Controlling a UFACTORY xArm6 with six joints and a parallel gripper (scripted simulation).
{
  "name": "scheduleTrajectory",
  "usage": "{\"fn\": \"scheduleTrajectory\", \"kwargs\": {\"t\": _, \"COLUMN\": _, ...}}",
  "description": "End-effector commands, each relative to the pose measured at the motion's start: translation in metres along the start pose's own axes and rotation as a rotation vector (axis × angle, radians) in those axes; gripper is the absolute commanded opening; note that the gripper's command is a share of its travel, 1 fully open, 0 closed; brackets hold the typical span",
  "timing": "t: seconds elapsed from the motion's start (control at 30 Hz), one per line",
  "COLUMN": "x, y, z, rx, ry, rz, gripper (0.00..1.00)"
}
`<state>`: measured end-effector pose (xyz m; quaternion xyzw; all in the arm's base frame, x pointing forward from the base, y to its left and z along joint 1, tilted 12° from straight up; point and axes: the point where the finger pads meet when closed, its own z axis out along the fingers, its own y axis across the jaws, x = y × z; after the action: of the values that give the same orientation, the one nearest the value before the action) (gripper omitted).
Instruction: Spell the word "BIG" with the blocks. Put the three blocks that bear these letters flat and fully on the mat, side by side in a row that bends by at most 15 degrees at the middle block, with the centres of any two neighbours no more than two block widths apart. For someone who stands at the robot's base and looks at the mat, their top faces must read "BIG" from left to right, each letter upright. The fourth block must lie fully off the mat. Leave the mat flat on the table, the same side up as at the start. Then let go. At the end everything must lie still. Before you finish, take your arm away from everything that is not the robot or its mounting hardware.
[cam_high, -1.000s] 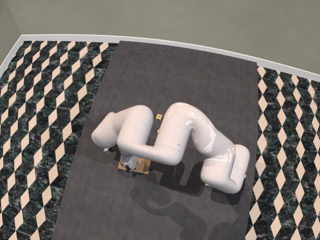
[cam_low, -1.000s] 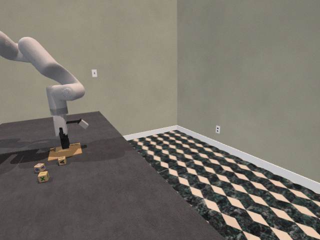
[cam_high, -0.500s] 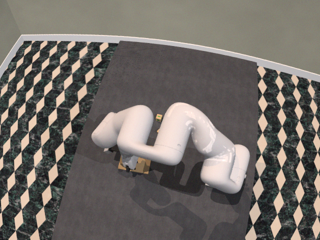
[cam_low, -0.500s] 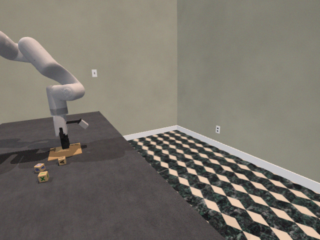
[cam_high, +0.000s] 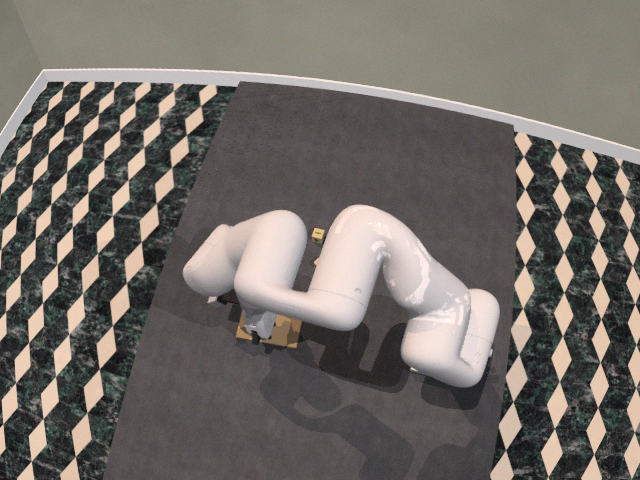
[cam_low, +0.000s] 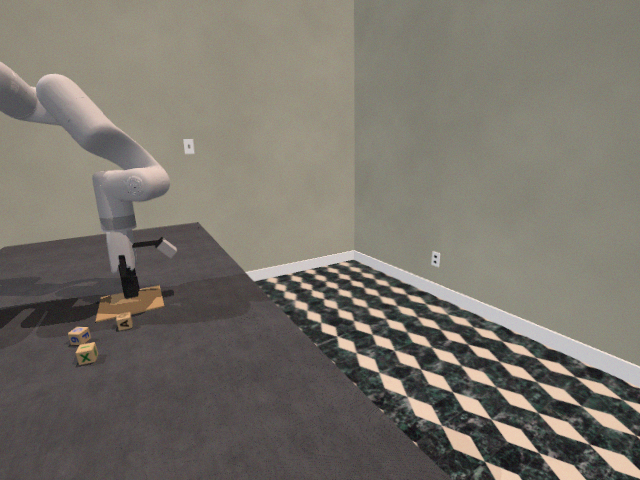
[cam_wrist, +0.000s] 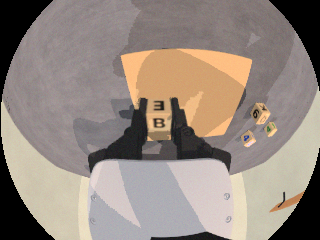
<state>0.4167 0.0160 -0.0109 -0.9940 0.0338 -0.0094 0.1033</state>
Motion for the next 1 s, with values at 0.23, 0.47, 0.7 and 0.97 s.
{"fn": "scheduleTrajectory", "kwargs": {"t": 0.23, "x": 0.0012, "y": 0.0000, "z": -0.0012, "rx": 0.000, "ry": 0.003, "rz": 0.000, "gripper": 0.30}}
{"fn": "scheduleTrajectory", "kwargs": {"t": 0.47, "x": 0.0012, "y": 0.0000, "z": -0.0012, "rx": 0.000, "ry": 0.003, "rz": 0.000, "gripper": 0.38}}
{"fn": "scheduleTrajectory", "kwargs": {"t": 0.7, "x": 0.0012, "y": 0.0000, "z": -0.0012, "rx": 0.000, "ry": 0.003, "rz": 0.000, "gripper": 0.42}}
{"fn": "scheduleTrajectory", "kwargs": {"t": 0.97, "x": 0.0012, "y": 0.0000, "z": -0.0014, "rx": 0.000, "ry": 0.003, "rz": 0.000, "gripper": 0.42}}
